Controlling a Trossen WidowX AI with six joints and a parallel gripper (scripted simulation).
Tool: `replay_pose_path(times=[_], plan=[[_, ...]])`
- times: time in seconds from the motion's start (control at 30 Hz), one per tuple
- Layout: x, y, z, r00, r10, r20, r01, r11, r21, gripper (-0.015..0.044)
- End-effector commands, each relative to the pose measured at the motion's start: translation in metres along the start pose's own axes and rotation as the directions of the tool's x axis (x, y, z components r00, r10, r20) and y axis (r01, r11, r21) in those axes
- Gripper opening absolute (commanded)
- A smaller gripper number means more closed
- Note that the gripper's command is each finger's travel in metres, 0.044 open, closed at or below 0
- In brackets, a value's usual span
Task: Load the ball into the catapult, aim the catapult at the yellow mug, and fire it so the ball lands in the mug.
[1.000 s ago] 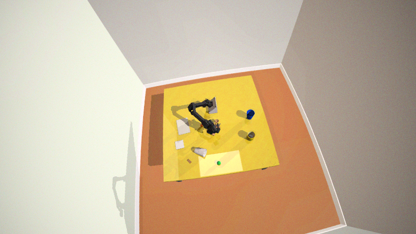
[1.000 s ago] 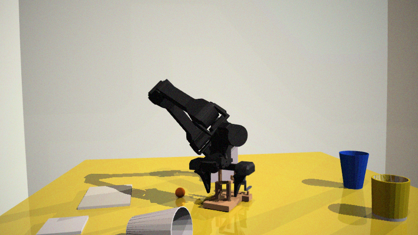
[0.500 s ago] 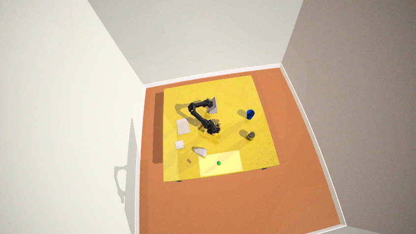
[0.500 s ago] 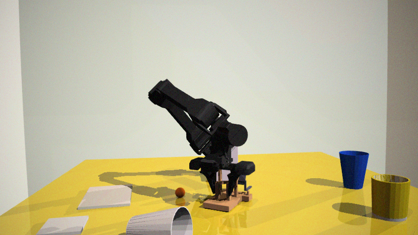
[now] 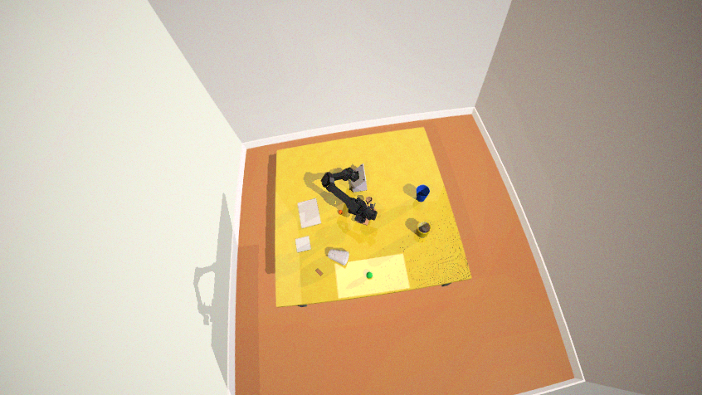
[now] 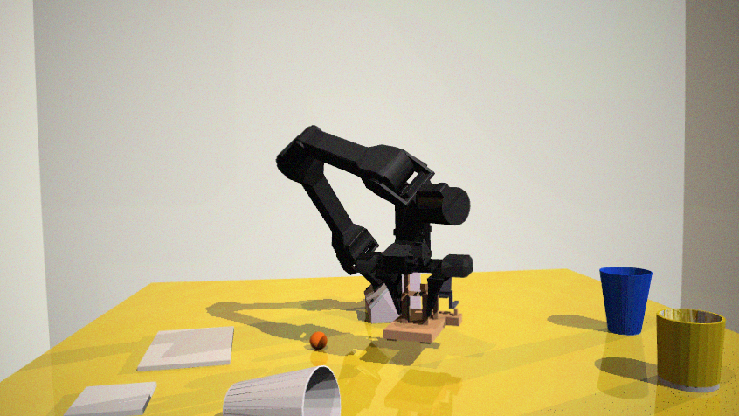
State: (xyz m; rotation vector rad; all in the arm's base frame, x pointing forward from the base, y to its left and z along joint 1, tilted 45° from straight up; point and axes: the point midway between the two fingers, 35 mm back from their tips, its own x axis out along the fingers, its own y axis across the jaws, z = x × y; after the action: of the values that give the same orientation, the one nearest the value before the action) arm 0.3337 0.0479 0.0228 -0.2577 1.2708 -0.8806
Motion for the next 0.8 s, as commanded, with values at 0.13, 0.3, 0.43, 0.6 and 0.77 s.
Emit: replay_pose_path(times=[0.13, 0.3, 0.43, 0.6, 0.77], plan=[[-0.008, 0.077, -0.068, 1.000, 0.023, 0.001, -0.022, 0.960, -0.279, 0.0000], [-0.004, 0.117, -0.117, 1.000, 0.014, 0.003, -0.012, 0.902, -0.432, 0.0000], [-0.001, 0.137, -0.145, 1.000, 0.007, 0.007, -0.002, 0.866, -0.500, 0.0000], [-0.001, 0.141, -0.146, 1.000, 0.007, 0.007, -0.002, 0.866, -0.500, 0.0000], [0.002, 0.142, -0.146, 1.000, 0.007, 0.007, -0.002, 0.866, -0.500, 0.0000]])
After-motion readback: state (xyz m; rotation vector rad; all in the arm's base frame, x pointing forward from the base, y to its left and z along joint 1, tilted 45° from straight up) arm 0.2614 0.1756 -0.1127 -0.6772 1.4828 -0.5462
